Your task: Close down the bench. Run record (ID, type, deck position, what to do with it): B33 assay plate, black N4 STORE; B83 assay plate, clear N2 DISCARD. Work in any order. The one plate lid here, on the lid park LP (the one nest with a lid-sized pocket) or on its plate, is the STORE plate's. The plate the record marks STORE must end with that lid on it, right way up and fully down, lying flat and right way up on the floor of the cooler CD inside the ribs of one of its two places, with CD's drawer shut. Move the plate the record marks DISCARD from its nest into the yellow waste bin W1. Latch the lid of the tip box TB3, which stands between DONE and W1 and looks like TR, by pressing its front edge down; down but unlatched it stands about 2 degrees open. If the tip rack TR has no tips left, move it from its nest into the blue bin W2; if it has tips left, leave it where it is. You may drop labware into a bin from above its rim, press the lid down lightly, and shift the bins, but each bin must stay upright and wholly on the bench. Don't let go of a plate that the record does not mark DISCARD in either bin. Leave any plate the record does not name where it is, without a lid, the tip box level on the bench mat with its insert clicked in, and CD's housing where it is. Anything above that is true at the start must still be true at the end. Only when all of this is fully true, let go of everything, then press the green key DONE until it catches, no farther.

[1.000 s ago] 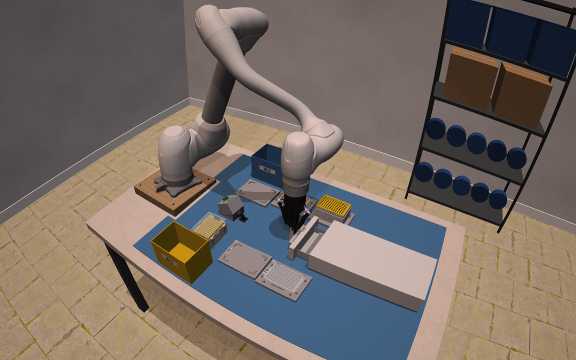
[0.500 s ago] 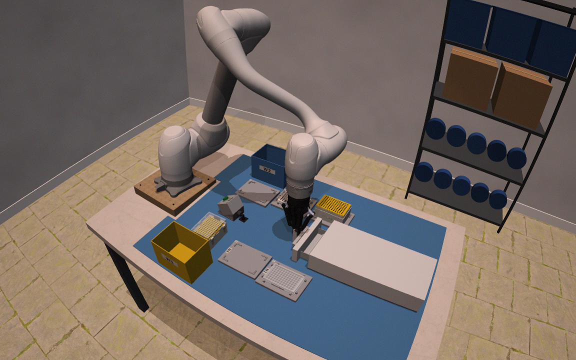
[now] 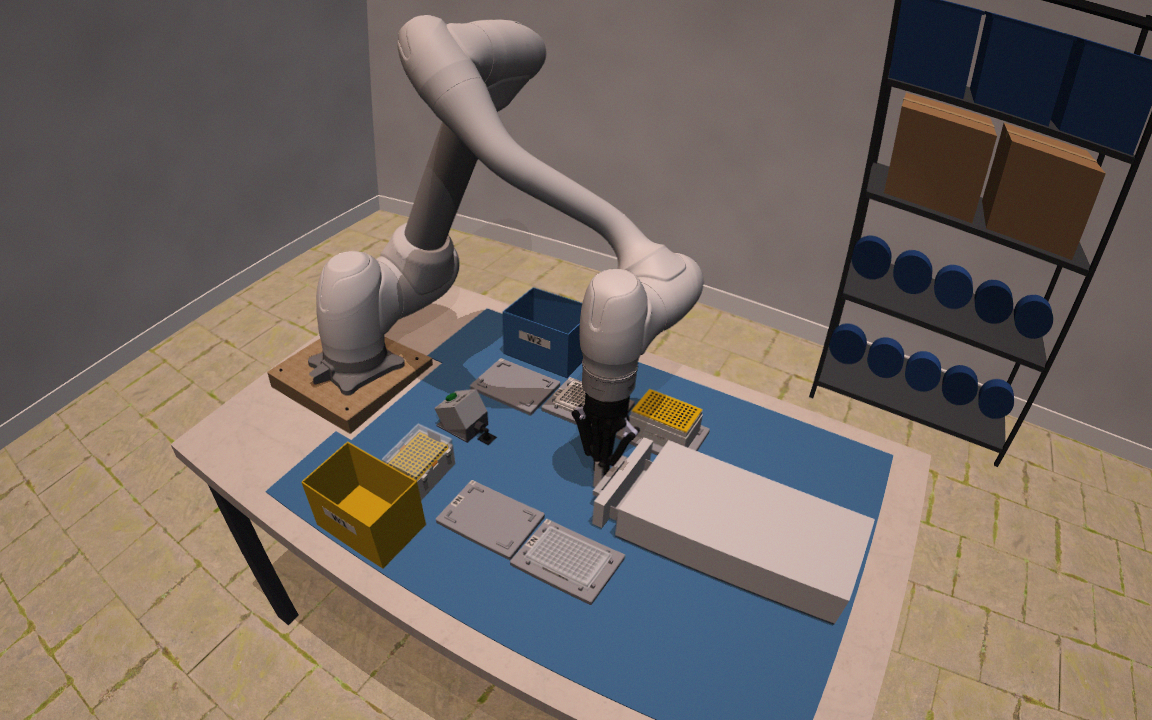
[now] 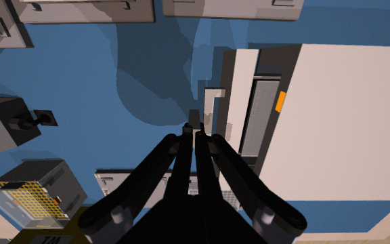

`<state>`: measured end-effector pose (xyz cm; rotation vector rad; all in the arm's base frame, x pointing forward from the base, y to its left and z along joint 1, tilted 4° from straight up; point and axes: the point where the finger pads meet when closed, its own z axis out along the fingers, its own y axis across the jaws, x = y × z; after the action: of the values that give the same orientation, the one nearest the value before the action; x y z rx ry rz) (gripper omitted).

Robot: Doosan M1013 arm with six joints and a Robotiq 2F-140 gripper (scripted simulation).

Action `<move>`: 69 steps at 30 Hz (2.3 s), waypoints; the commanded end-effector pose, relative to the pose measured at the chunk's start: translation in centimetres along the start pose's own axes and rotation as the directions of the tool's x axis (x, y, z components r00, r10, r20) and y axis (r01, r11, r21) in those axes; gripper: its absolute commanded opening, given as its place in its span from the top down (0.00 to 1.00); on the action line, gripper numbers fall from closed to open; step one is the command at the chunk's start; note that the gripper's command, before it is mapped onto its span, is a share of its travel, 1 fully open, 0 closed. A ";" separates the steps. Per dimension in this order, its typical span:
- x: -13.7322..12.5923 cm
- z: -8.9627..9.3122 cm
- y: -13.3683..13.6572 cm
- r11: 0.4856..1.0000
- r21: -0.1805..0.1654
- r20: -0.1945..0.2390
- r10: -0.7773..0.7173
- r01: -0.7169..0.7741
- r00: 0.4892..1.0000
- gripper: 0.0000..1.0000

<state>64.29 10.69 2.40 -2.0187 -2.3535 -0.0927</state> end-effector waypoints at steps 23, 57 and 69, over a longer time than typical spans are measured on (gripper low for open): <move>0.0 0.0 2.7 1.000 0.000 0.000 0.000 0.000 1.000 1.00; 0.0 0.0 3.3 1.000 0.000 0.000 0.000 0.000 1.000 1.00; 0.0 0.0 3.3 1.000 0.000 0.000 0.000 0.000 1.000 1.00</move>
<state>67.34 11.16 2.41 -2.0170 -2.3519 -0.0884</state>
